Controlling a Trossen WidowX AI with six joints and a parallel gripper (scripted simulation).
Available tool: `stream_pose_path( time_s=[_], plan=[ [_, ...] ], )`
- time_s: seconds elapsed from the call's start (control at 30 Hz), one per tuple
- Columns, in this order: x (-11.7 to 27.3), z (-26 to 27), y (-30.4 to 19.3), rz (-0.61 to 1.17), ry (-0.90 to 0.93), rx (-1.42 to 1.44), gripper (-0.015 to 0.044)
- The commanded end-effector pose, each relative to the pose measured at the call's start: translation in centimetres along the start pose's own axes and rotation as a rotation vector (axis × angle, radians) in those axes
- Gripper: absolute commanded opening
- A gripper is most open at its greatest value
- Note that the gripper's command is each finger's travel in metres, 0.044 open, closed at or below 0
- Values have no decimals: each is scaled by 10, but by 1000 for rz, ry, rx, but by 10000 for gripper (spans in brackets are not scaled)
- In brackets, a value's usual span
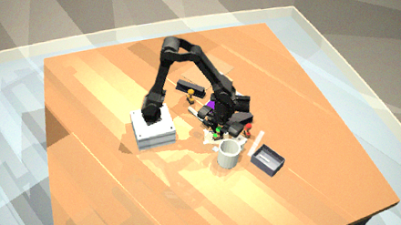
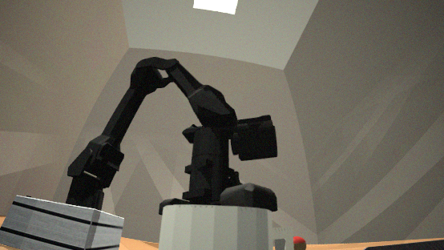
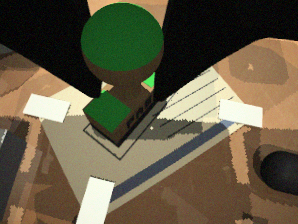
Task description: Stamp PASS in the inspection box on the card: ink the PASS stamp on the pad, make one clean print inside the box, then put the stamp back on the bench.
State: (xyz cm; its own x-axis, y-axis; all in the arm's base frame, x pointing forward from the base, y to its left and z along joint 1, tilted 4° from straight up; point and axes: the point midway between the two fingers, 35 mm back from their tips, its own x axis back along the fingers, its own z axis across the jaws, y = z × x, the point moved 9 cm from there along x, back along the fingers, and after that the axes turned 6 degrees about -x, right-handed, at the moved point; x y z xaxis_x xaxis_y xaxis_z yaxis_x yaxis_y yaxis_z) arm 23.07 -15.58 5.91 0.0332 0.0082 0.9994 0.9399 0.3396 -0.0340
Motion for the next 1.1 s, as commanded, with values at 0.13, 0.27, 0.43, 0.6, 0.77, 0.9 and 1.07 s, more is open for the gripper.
stream_pose_path(
  time_s=[0.13,0.27,0.43,0.6,0.77,0.9,1.07],
  plan=[
    [-3,0,1,-3,4,4,0],
    [-1,0,1,-3,4,4,0],
    [1,0,1,-3,4,4,0],
    [4,0,1,-3,4,4,0],
    [6,0,1,-3,4,4,0],
    [8,0,1,-3,4,4,0],
    [9,0,1,-3,4,4,0]
  ],
)
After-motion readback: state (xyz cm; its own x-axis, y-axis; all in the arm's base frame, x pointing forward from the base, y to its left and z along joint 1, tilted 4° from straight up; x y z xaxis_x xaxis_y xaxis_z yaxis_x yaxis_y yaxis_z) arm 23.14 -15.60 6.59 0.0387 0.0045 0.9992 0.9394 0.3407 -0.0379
